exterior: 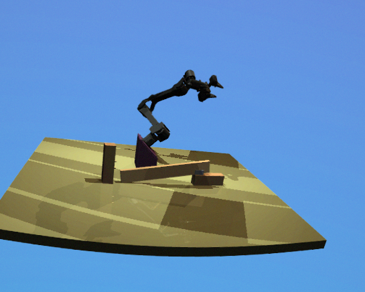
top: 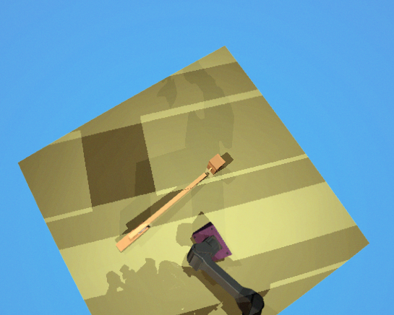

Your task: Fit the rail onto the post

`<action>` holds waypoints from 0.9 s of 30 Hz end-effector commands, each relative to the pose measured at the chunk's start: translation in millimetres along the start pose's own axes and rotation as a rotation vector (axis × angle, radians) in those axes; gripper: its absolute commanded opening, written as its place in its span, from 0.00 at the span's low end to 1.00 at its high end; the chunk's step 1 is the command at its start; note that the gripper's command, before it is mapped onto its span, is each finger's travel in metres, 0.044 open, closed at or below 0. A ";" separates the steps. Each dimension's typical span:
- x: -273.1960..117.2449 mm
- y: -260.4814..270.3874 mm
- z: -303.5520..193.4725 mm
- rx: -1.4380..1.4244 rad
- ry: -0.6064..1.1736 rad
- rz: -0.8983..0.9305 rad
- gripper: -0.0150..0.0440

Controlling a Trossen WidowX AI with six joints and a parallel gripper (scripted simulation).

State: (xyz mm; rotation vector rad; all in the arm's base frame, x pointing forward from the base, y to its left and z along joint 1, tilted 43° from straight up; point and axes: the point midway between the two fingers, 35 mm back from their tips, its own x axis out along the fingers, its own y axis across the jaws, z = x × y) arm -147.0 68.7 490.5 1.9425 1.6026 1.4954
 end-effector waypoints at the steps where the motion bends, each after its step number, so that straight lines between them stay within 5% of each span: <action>1: 0.5 0.9 1.0 0.007 -0.003 0.003 0.98; 14: 30.6 88.7 153.2 0.471 -0.376 0.252 1.00; 27: -24.8 154.0 312.7 0.906 -0.690 0.639 1.00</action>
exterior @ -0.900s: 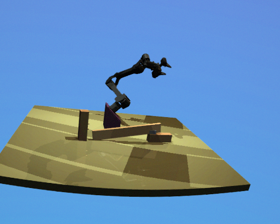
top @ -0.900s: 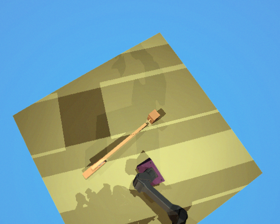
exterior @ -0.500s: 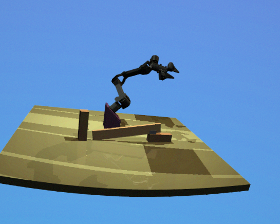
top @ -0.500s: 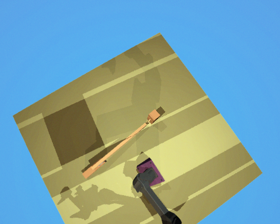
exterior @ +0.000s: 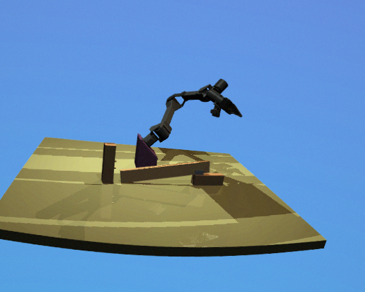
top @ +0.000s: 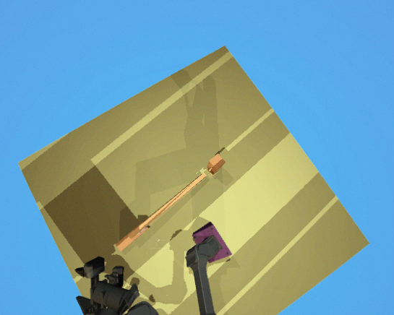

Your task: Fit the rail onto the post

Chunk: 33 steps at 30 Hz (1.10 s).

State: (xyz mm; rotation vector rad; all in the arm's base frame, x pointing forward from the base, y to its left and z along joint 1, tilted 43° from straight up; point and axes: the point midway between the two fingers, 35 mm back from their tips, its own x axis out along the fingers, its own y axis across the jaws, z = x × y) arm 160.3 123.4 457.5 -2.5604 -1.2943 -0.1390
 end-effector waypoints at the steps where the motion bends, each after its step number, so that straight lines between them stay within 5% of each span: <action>1: 16.2 46.0 20.7 0.138 -0.077 0.106 1.00; 14: 12.6 221.0 147.3 0.742 -0.371 0.557 1.00; 22: -42.6 291.0 240.6 1.182 -0.482 0.865 1.00; 33: -141.7 308.9 379.7 1.878 -0.669 1.208 1.00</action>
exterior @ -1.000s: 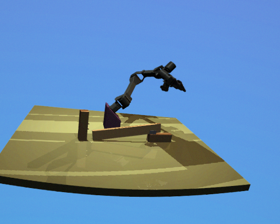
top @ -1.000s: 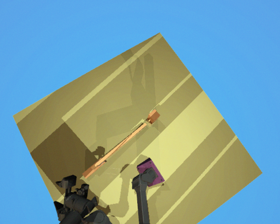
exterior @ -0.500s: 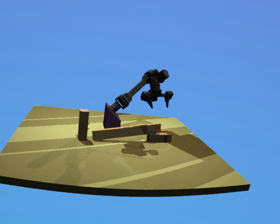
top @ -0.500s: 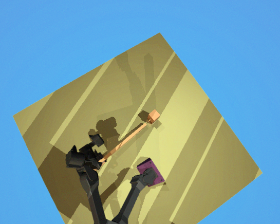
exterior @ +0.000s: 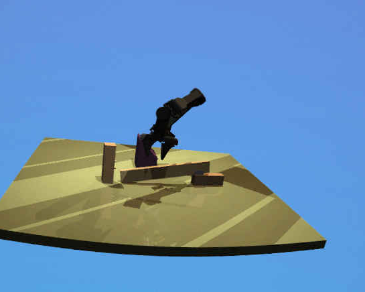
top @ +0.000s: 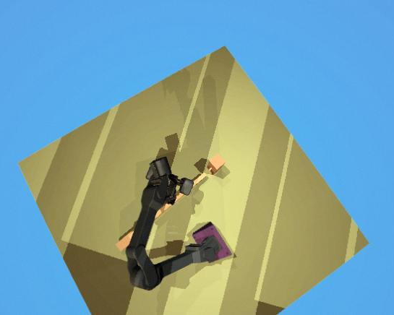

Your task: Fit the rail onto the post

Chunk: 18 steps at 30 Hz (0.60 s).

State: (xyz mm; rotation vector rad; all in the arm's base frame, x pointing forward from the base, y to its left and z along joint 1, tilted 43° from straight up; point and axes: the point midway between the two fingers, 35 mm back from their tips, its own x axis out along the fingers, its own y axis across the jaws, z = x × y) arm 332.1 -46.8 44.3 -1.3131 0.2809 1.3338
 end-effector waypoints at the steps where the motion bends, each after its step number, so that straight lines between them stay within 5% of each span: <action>1: 25.9 55.9 -8.9 0.250 -0.119 0.124 1.00; 5: 41.0 101.7 -2.7 0.453 -0.228 0.217 1.00; 18: 47.3 101.8 -2.0 0.463 -0.232 0.222 1.00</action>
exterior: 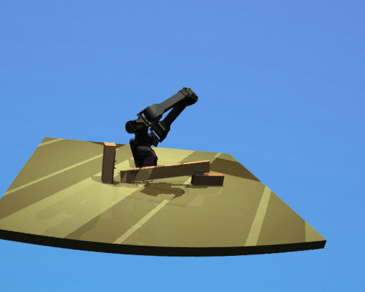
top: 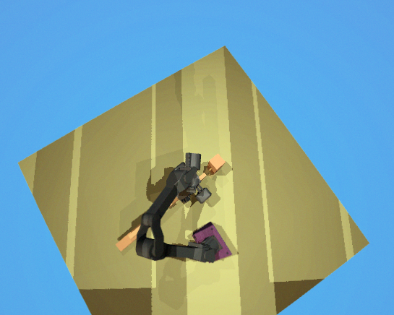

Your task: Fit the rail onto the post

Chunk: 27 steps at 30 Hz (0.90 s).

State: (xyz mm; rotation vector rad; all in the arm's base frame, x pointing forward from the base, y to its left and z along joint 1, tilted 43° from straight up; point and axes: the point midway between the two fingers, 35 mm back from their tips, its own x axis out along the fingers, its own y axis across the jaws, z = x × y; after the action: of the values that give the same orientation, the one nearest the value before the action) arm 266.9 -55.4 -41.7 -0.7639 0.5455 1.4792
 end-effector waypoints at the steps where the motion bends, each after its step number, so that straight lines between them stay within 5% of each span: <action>1: 7.1 0.9 -0.9 0.011 -0.008 0.005 1.00; 27: 49.3 0.0 -0.8 0.011 -0.008 0.004 1.00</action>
State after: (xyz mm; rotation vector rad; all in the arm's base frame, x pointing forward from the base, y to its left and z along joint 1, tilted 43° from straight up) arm 271.3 -28.0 -72.9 -0.7647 0.5463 1.4774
